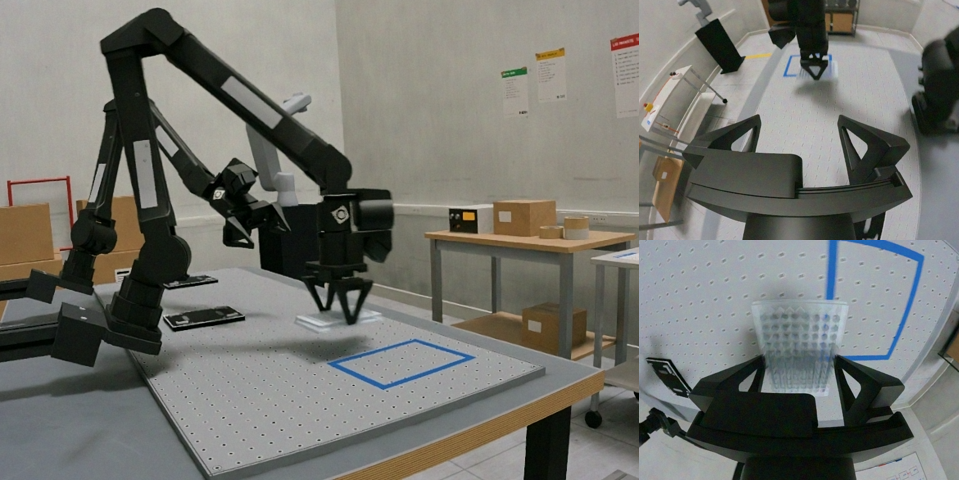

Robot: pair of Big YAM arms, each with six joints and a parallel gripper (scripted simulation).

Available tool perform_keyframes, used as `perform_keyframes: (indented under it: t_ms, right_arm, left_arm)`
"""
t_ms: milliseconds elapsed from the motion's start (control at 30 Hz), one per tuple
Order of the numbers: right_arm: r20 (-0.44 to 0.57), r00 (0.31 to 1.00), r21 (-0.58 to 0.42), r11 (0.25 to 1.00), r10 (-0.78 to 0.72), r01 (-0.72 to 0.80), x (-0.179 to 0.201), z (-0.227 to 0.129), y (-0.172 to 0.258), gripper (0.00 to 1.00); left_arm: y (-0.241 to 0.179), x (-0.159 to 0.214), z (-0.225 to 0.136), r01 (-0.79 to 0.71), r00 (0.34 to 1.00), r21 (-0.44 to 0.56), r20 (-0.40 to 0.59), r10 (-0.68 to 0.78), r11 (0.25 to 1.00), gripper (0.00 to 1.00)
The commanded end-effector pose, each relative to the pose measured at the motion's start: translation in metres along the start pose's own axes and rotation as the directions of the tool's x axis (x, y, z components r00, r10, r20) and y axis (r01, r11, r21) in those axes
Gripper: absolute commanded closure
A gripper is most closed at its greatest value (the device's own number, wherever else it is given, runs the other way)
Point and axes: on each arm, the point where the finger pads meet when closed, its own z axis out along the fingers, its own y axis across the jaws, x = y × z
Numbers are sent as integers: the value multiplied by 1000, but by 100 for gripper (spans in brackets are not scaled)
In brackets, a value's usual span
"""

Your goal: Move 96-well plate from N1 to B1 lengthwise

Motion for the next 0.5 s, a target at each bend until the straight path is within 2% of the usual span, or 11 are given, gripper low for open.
perform_keyframes:
  t_ms: [0, 167, 233, 333, 467]
  right_arm:
    - [48, 998, 16, 999, -48, 47, -40, -10, -56, 21]
    - [44, 998, 16, 999, -52, 51, -49, -8, -91, 21]
    - [44, 998, 16, 999, -52, 51, -49, -8, -91, 21]
    - [41, 998, 12, 999, -40, 39, -54, -7, -111, 21]
    - [39, 999, 8, 1000, -12, 12, -56, -5, -118, 21]
  left_arm:
    - [-8, -71, 52, 113, 982, -117, 165, -93, 987, 0]
    - [-39, -101, 75, 208, 953, -154, 254, -164, 966, 0]
    - [-39, -101, 75, 208, 953, -154, 254, -164, 966, 0]
    - [-63, -125, 92, 285, 918, -177, 332, -215, 942, 0]
    - [-70, -123, 95, 271, 923, -180, 327, -202, 946, 0]
